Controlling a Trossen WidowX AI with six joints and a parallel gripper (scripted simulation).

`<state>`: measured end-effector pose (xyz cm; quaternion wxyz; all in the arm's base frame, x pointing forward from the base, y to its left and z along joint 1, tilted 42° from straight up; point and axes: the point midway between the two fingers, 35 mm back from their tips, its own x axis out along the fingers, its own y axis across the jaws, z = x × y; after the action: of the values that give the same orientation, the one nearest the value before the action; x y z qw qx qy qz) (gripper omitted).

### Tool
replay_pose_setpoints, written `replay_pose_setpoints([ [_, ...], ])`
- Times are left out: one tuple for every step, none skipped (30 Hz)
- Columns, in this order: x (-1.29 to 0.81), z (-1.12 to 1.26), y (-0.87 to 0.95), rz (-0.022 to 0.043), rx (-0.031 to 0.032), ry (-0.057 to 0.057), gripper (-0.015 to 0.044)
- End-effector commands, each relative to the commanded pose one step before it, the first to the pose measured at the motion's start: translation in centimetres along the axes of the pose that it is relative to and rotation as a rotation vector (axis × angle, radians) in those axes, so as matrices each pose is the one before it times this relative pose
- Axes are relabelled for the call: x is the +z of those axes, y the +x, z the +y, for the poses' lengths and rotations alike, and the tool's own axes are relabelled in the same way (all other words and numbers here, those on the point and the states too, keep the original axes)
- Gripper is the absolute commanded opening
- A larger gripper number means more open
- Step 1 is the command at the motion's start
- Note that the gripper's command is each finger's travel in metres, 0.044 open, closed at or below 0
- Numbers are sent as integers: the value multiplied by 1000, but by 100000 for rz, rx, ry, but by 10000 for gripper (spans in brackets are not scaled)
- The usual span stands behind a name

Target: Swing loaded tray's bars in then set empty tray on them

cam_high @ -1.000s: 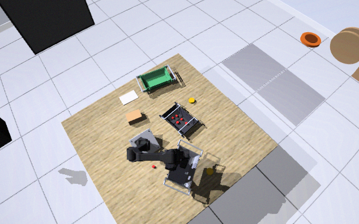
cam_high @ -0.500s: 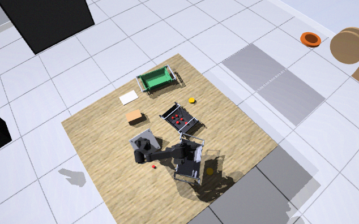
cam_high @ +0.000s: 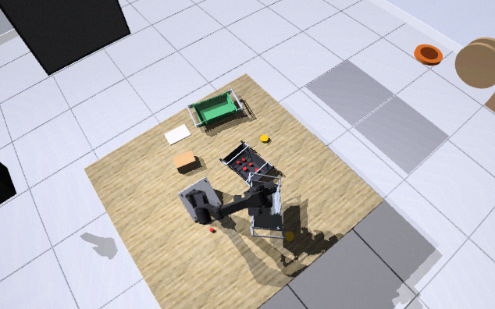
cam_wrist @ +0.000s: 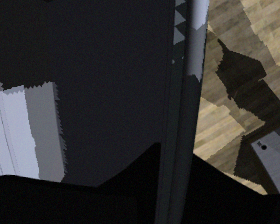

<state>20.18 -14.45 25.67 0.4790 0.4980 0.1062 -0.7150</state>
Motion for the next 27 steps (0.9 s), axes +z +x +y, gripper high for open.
replay_pose_setpoints([
  [-1509,783,-379,855,1999,-3296,0],
  [-436,134,39,89,-132,-1211,0],
  [-438,132,38,80,-127,-1212,0],
  [-440,131,37,71,-123,-1213,0],
  [-442,129,36,62,-119,-1213,0],
  [-444,128,34,53,-115,-1214,0],
  [-446,126,33,44,-111,-1215,0],
  [-448,124,32,35,-107,-1215,0],
  [-450,123,31,26,-103,-1216,0],
  [-452,121,29,17,-99,-1216,0],
  [-454,119,28,8,-95,-1217,0],
  [-456,117,27,-1,-91,-1217,0],
  [-458,116,26,-10,-87,-1217,0],
  [-460,114,25,-19,-82,-1217,0],
  [-462,112,24,-28,-78,-1217,0],
  [-463,111,23,-37,-74,-1217,0],
  [-465,109,21,-46,-70,-1217,0],
  [-467,107,20,-55,-66,-1216,0],
  [-469,105,19,-64,-62,-1216,0],
  [-470,104,18,-73,-58,-1216,0],
  [-472,102,17,-82,-54,-1215,0],
  [-474,100,16,-90,-50,-1215,0],
  [-475,98,15,-99,-46,-1214,0],
  [-477,96,14,-108,-42,-1214,0],
  [-478,95,13,-117,-38,-1213,0],
  [-480,93,12,-126,-35,-1212,0],
  [-481,91,11,-135,-31,-1211,0],
])
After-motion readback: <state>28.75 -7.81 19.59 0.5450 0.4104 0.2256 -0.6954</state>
